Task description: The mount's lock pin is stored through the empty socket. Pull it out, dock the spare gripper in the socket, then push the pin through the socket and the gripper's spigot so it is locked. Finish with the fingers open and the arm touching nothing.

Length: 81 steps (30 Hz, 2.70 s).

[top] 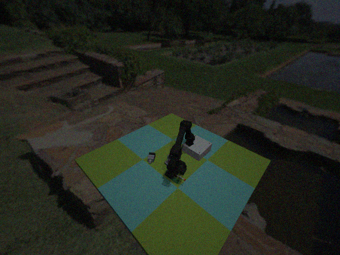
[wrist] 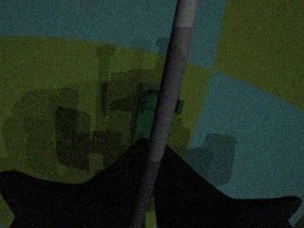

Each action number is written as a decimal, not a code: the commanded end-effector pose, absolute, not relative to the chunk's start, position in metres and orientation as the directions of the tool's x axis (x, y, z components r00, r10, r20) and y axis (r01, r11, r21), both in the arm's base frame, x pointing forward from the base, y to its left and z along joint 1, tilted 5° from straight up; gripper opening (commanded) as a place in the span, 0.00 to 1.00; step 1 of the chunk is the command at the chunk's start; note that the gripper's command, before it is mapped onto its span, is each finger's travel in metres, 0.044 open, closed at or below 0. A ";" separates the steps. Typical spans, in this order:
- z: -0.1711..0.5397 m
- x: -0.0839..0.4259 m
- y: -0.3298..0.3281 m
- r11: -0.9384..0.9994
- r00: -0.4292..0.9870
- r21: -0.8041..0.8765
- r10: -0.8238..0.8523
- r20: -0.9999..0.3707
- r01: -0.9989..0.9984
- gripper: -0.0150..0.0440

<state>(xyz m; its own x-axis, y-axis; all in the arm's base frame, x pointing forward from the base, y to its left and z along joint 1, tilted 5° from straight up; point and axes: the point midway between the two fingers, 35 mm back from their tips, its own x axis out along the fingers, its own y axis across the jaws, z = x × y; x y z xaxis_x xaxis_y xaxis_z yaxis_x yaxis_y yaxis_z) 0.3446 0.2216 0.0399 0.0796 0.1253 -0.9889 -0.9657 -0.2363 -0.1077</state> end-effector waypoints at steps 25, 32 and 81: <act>0.053 0.361 0.166 -0.240 0.079 -0.105 0.118 -0.990 -0.965 0.25; 0.048 0.361 0.165 -0.241 0.080 -0.106 0.116 -0.990 -0.965 0.25; 0.012 0.365 0.165 -0.240 0.093 -0.119 0.118 -0.989 -0.963 0.25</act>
